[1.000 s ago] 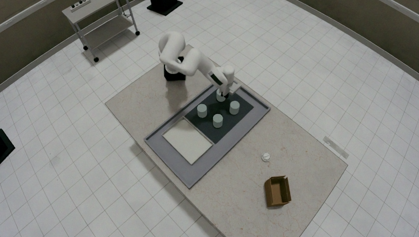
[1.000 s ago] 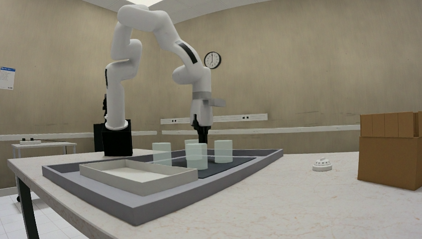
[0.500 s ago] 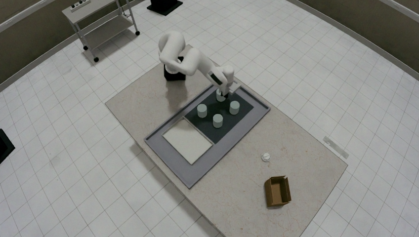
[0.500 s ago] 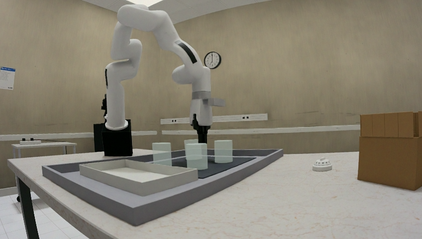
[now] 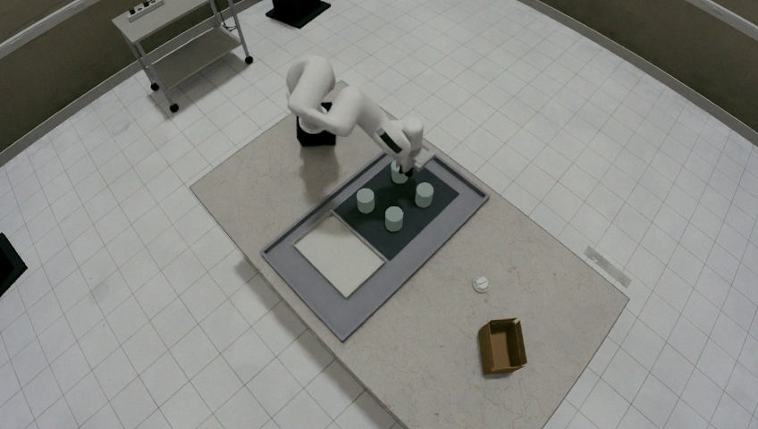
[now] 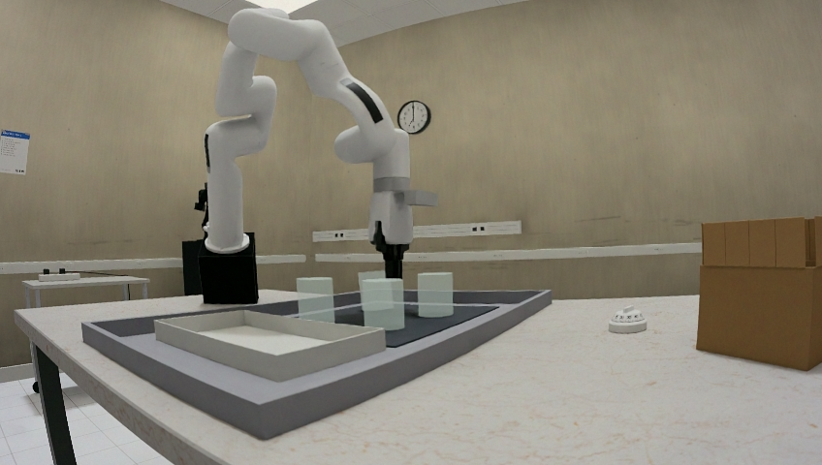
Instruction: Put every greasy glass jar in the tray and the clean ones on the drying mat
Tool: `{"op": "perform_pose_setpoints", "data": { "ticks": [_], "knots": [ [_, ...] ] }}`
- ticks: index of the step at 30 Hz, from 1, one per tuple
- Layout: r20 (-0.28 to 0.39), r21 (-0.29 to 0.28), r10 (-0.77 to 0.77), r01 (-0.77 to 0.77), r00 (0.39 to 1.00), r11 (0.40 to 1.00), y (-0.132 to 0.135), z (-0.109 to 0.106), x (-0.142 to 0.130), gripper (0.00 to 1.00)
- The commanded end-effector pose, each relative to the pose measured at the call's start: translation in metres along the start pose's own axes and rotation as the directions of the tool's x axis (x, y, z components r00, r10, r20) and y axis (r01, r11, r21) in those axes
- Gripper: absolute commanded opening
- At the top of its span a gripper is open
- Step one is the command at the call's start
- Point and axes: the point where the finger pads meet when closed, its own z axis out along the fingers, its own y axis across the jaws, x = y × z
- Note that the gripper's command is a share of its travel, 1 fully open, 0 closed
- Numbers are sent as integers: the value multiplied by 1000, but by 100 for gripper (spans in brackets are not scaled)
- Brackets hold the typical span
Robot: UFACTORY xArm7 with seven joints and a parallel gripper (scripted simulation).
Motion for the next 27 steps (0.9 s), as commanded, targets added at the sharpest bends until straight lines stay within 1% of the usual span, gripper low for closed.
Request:
{"op": "perform_pose_setpoints", "data": {
  "ticks": [1,27],
  "knots": [
    [-3,1,-1,1,1000,1000,-1,-2,0,0],
    [-3,1,-1,1,1000,1000,-1,-4,-2,0]
  ]
}}
